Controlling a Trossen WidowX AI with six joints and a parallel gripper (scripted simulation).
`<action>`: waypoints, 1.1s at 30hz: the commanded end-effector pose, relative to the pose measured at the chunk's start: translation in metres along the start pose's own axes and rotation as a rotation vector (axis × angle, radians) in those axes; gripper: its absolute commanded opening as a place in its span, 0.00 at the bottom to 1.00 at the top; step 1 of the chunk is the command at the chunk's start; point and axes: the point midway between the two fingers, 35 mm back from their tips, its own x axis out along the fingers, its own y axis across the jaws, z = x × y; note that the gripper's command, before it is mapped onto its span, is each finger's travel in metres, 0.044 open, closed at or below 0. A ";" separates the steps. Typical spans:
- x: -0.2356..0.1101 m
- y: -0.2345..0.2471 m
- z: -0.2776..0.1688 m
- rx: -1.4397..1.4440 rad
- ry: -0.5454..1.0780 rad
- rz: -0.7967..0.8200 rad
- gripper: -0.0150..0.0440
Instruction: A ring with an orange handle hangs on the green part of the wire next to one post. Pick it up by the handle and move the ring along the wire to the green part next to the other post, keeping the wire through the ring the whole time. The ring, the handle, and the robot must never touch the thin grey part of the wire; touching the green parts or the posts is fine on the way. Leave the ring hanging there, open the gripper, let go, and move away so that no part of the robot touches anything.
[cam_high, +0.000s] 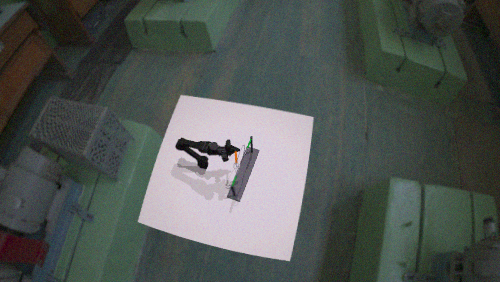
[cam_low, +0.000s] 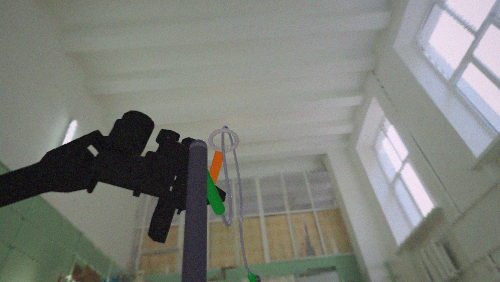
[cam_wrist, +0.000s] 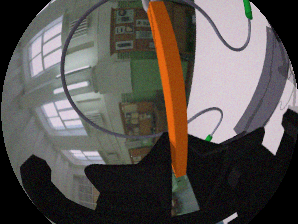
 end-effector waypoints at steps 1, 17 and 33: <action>-0.001 0.004 0.000 -0.028 -0.008 -0.001 0.00; -0.001 0.001 0.001 -0.099 -0.019 -0.040 0.00; -0.001 -0.001 0.001 -0.175 -0.031 -0.081 0.00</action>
